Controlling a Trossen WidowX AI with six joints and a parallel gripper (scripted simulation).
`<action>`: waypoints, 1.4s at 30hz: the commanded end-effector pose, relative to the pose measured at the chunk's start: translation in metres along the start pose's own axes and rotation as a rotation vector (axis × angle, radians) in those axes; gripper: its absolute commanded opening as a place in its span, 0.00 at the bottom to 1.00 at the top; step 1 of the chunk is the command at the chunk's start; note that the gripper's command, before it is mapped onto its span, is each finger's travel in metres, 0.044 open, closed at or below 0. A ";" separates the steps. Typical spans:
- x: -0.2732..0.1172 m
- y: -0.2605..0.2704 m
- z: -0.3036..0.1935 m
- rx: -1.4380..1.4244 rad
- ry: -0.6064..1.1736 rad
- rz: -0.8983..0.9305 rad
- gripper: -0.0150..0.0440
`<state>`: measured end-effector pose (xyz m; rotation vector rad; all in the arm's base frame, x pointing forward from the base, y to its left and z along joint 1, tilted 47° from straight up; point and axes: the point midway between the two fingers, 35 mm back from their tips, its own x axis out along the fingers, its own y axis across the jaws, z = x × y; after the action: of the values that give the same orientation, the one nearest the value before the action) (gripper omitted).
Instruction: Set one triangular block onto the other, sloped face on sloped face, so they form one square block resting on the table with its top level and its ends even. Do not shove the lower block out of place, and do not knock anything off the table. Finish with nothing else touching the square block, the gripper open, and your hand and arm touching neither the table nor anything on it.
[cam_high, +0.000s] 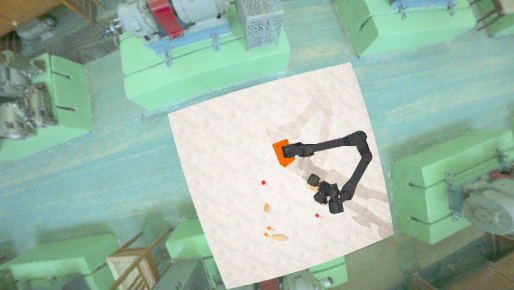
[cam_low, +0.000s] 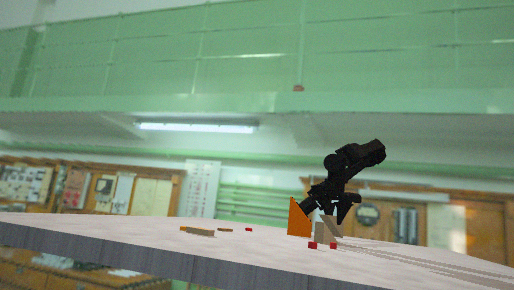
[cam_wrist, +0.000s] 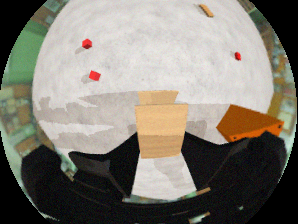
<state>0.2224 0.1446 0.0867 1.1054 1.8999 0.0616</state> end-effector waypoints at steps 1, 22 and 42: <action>0.000 0.000 0.000 0.004 0.003 0.003 0.25; 0.011 0.000 0.005 0.003 0.003 0.004 0.25; 0.022 0.000 0.008 0.003 0.003 0.004 0.25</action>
<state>0.2252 0.1566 0.0682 1.1053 1.8976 0.0652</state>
